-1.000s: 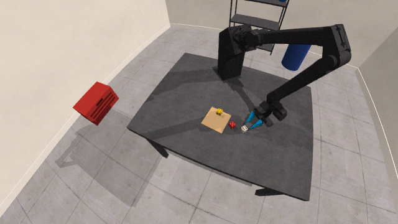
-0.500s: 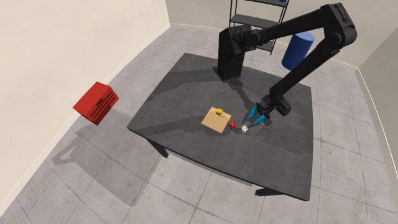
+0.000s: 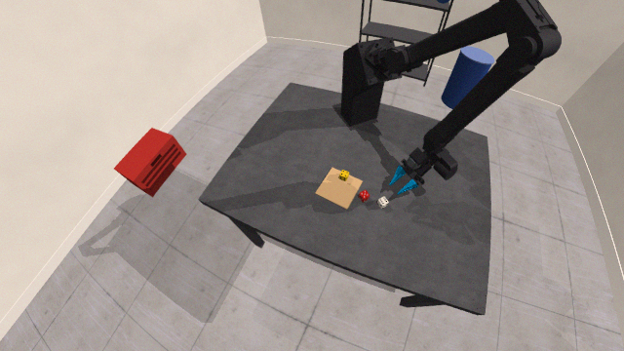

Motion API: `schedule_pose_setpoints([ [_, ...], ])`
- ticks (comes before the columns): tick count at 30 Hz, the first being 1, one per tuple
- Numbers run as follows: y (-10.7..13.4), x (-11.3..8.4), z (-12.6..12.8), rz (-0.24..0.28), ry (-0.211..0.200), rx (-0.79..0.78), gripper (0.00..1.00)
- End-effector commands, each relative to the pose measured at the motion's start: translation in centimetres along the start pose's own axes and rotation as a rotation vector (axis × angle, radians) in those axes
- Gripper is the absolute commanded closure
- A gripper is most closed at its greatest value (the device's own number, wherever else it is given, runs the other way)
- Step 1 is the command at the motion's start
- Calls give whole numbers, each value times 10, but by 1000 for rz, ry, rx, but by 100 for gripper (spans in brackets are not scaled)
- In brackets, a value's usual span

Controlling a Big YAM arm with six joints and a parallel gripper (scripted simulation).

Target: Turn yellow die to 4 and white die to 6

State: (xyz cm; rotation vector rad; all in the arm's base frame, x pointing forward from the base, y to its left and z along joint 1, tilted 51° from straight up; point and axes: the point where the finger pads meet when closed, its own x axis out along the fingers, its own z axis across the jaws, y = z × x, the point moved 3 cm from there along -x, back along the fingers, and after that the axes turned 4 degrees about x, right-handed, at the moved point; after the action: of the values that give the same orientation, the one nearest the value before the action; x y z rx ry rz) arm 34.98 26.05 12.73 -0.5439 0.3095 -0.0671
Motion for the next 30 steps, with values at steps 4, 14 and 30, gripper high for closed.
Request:
schedule_pose_setpoints([
  [4, -37, 6, 2, 197, 25, 5, 56],
  [14, -71, 21, 17, 654, 29, 16, 56],
  [30, -73, 27, 7, 981, 68, 8, 0],
])
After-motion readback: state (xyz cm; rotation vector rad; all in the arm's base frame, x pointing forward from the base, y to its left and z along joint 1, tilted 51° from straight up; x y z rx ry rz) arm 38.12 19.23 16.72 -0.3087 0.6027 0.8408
